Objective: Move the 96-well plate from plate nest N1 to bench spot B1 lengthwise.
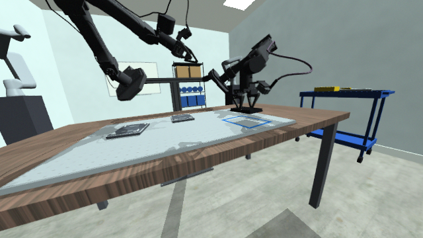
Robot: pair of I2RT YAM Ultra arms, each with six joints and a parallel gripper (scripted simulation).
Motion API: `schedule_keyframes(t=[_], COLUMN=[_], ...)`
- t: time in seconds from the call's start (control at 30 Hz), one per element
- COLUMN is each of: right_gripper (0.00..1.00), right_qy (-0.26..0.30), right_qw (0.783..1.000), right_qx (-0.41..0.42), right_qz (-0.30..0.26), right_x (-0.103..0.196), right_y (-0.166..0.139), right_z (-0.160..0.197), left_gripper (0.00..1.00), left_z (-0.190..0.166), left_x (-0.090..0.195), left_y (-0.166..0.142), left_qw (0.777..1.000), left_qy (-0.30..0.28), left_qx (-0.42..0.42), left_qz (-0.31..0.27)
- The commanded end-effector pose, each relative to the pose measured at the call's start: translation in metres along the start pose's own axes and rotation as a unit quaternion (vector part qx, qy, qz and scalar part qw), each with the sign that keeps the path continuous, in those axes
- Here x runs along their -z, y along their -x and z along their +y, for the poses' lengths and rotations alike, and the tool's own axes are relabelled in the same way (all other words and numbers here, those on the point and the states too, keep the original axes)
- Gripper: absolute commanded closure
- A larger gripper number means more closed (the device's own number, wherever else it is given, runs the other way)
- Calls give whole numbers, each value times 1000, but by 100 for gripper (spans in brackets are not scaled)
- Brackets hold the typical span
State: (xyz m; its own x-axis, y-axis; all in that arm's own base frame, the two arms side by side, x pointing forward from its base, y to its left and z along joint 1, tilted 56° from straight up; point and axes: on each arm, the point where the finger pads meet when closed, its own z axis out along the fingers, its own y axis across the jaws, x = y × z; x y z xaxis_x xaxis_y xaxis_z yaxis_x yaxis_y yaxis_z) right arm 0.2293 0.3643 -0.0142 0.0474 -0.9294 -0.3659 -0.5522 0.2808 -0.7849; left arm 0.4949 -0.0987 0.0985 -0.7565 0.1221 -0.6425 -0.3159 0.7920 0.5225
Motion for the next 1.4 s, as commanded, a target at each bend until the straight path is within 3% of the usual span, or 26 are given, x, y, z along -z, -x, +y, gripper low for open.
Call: schedule_keyframes(t=[0.0,0.33,1.37], right_gripper=[0,0,0], right_qy=[-8,-6,-4], right_qw=[1000,1000,1000], right_qx=[-15,-11,-10], right_qz=[-24,-20,-17], right_x=[2,2,2], right_y=[22,20,15], right_z=[-7,-6,-4], left_gripper=[21,21,21], left_z=[-14,-7,-10], left_x=[-2,-38,-28], left_y=[4,-7,3], left_qw=[1000,1000,1000], left_qy=[-15,-4,-14], left_qx=[-1,-7,-4], left_qz=[-10,7,-11])
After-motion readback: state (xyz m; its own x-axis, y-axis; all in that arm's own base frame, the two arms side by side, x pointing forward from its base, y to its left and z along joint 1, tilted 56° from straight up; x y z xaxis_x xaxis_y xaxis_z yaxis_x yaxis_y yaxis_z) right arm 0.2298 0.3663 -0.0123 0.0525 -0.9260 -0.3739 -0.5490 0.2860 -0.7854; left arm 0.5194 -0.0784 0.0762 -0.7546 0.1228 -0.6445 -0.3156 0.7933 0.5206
